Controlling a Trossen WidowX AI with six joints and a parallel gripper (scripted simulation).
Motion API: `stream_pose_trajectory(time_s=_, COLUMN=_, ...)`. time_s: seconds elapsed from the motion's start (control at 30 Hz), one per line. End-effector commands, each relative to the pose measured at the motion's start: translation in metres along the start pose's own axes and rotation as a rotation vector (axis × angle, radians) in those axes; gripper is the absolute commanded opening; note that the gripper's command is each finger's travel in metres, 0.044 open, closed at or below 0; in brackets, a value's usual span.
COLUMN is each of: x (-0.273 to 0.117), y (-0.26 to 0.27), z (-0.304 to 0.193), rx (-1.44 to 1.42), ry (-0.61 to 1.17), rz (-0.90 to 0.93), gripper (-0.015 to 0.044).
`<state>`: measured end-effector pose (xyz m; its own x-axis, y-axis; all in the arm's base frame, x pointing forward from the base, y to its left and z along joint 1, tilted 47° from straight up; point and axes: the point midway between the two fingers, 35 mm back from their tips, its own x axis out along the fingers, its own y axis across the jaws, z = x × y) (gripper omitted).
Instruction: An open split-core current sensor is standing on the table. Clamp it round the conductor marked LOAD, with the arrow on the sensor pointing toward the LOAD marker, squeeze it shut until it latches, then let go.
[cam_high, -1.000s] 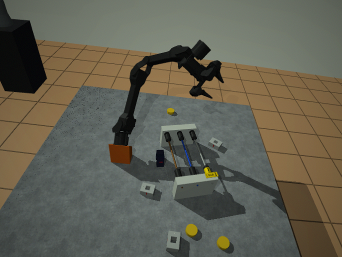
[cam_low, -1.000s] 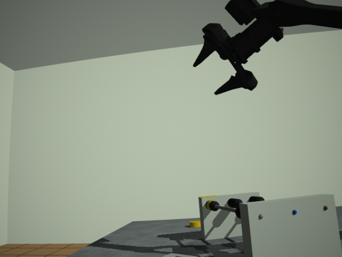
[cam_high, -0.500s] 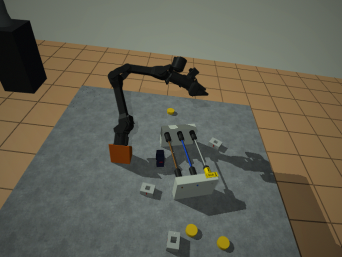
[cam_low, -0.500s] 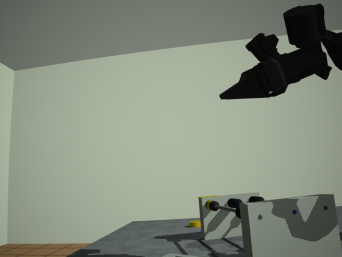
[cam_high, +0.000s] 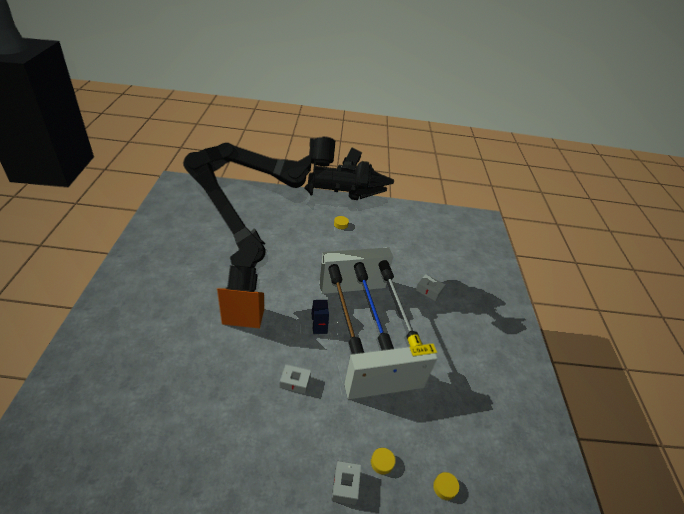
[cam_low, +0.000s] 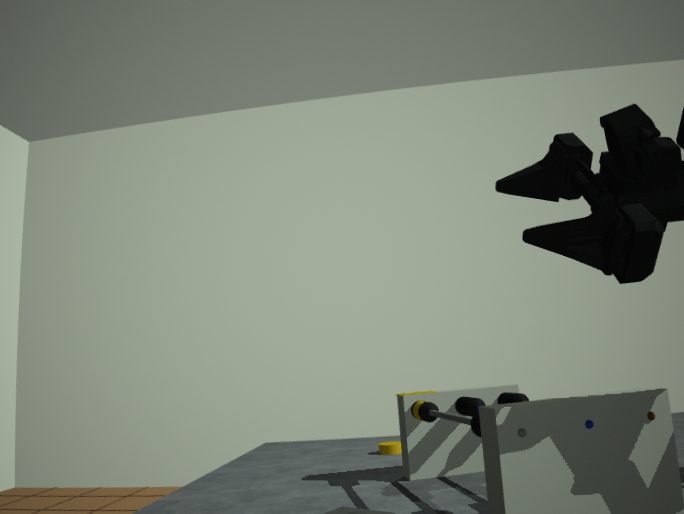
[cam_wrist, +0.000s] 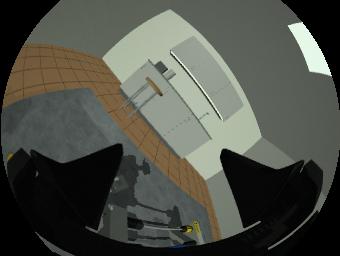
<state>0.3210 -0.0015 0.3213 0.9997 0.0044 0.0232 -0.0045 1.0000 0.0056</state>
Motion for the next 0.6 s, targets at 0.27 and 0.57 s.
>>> stream_pose_trajectory(time_s=0.27, x=0.079, y=-0.055, z=-0.091, rx=0.049, ry=0.513, rz=0.033, gripper=0.0440)
stream_pose_trajectory(time_s=0.57, x=0.102, y=-0.125, z=-0.189, rx=0.314, ry=0.900, rz=0.070, gripper=0.0440)
